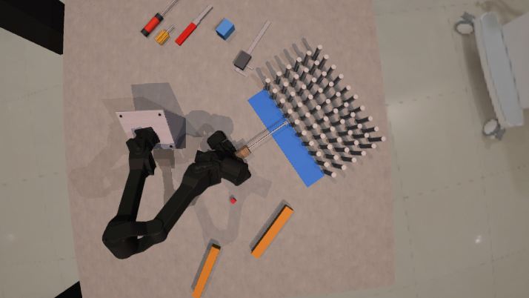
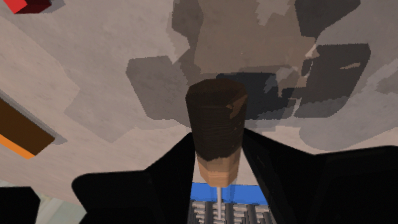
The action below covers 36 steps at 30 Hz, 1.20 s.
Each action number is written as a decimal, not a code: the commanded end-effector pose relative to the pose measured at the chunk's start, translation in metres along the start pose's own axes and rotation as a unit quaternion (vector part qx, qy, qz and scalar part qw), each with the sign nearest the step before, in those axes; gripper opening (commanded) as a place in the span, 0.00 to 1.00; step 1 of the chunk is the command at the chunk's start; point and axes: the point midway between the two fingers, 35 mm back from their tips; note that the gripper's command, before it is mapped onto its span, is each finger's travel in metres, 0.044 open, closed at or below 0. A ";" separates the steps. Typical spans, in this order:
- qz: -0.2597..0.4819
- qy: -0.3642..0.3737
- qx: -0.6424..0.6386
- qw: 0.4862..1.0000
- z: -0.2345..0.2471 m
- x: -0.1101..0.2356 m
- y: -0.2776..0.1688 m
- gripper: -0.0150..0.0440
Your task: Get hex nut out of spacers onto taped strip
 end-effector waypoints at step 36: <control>0.001 -0.010 -0.007 1.000 0.013 0.079 -0.001 0.25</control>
Point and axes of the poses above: the point midway between the two fingers, 35 mm back from their tips, its own x axis back along the fingers, its own z axis across the jaws, y = z × x, and after that the axes turned 15 degrees about -x, right-handed
